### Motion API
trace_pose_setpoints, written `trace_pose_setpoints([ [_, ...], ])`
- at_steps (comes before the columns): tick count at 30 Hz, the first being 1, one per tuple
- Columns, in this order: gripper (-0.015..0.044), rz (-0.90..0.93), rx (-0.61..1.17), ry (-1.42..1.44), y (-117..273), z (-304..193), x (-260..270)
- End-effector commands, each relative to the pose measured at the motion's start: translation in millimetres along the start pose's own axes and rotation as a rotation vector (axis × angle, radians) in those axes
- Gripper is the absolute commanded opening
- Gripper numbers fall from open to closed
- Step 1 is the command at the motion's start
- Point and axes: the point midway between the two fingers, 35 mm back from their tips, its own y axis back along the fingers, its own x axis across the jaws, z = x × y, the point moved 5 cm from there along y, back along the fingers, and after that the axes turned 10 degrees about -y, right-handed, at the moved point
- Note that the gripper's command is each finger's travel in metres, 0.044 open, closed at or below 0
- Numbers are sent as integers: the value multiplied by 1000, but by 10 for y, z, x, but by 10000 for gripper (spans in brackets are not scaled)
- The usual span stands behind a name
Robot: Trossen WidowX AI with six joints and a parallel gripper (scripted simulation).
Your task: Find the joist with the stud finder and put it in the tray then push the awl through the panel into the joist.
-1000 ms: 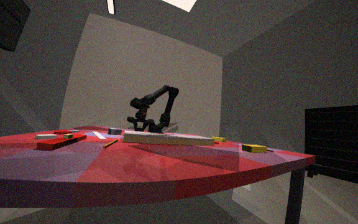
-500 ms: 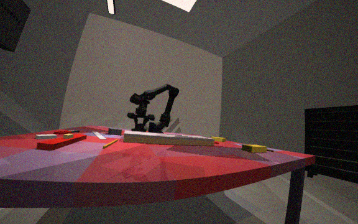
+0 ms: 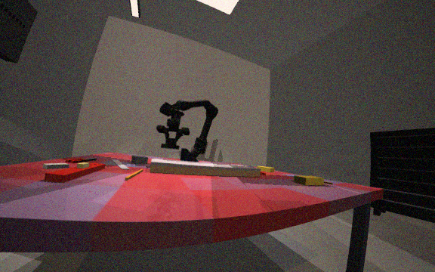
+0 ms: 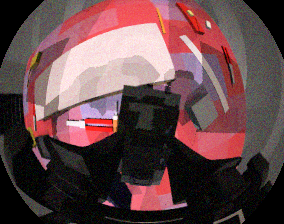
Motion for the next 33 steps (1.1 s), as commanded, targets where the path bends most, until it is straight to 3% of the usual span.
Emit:
trace_pose_setpoints([
  [1, 0, -3, -9, 25, 45, 99, 7],
  [33, 0, 66, -2, 286, -103, 1244, 374],
])
